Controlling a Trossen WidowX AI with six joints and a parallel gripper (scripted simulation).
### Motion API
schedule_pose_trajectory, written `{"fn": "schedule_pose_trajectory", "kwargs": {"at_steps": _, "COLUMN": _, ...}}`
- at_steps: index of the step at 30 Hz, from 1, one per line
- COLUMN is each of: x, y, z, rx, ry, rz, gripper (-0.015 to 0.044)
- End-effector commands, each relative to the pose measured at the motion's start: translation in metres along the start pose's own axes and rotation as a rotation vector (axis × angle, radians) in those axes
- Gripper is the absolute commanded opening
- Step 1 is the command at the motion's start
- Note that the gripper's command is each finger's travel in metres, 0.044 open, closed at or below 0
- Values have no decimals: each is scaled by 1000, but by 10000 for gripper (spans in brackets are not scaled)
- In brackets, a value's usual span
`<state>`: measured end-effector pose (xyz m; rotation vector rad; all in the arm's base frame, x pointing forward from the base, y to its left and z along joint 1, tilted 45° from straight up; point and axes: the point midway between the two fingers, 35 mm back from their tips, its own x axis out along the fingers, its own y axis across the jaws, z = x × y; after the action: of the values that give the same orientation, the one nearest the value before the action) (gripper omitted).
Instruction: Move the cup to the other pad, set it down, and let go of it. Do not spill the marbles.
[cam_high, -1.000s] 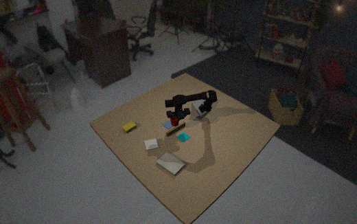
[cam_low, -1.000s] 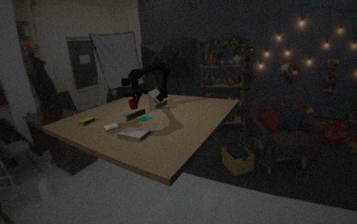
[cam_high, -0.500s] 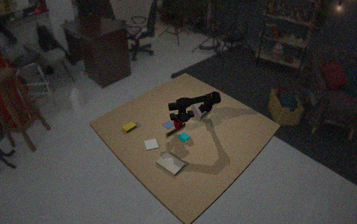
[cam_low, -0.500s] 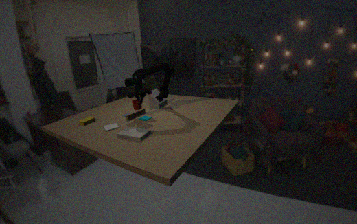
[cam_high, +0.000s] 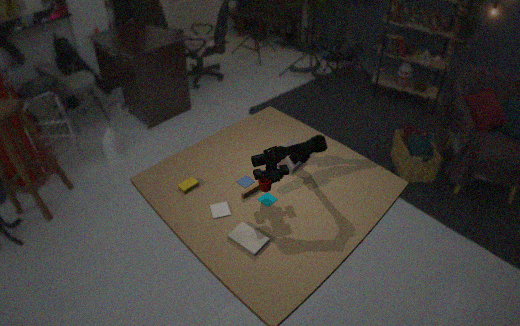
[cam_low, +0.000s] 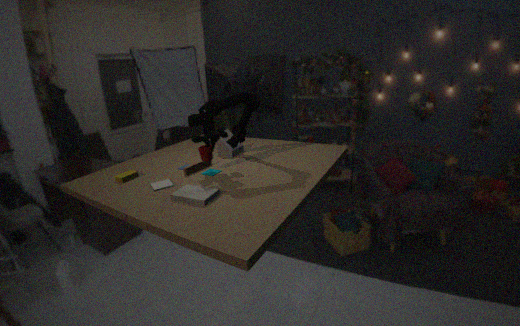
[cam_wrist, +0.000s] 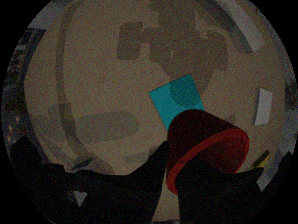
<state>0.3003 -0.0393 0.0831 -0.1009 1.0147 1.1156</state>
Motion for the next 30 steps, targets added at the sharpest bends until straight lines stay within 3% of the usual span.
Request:
{"fn": "schedule_pose_trajectory", "kwargs": {"at_steps": 1, "x": -1, "y": 7, "z": 13, "rx": 4, "ry": -6, "rz": 0, "gripper": 0}}
{"fn": "schedule_pose_trajectory", "kwargs": {"at_steps": 30, "x": 28, "y": 10, "z": 20, "rx": 3, "ry": -7, "rz": 0, "gripper": 0}}
